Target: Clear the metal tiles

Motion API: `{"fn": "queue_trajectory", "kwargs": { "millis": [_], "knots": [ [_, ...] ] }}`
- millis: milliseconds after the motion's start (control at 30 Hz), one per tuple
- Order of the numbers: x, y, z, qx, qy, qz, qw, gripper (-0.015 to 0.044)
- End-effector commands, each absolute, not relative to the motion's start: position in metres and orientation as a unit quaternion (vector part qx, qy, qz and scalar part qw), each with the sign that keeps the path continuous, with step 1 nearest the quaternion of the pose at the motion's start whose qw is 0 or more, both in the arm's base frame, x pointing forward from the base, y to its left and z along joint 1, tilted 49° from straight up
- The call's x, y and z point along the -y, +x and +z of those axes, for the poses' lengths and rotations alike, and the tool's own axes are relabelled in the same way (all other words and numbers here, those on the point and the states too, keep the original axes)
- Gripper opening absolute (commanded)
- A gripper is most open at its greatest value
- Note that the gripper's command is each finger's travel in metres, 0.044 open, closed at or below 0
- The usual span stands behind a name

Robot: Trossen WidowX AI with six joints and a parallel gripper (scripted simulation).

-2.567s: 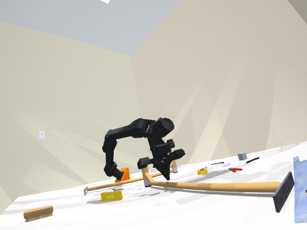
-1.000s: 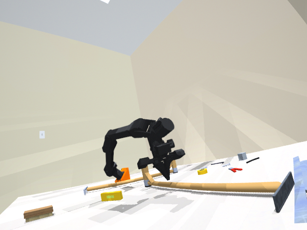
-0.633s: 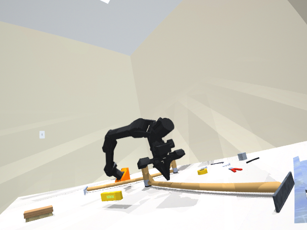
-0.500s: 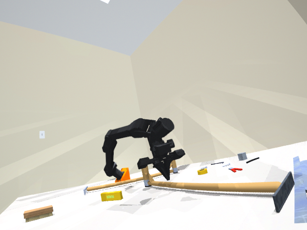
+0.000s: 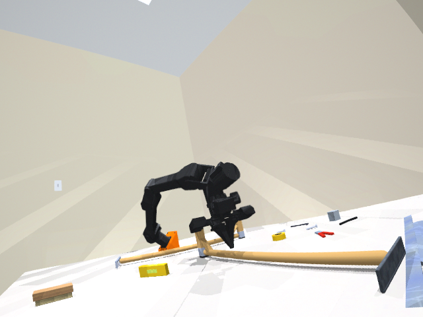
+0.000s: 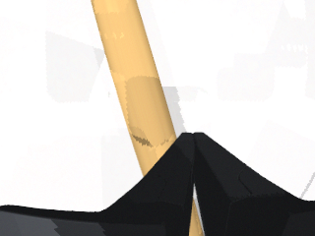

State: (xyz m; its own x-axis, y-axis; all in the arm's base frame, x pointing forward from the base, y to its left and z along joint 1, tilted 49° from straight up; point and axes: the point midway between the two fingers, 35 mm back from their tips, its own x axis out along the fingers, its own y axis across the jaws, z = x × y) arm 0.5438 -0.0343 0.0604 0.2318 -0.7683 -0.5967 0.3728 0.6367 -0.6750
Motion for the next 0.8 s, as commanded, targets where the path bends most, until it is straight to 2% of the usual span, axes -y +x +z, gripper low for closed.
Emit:
{"fn": "queue_trajectory", "kwargs": {
  "millis": [0,533,767],
  "knots": [
    [0.034,0.544,0.061,-0.492,-0.201,-0.376,0.759,0.0026],
    [-0.02,0.539,0.091,-0.457,-0.238,-0.335,0.789,0.044],
    [-0.043,0.533,0.105,-0.44,-0.254,-0.317,0.801,0.044]
  ]
}}
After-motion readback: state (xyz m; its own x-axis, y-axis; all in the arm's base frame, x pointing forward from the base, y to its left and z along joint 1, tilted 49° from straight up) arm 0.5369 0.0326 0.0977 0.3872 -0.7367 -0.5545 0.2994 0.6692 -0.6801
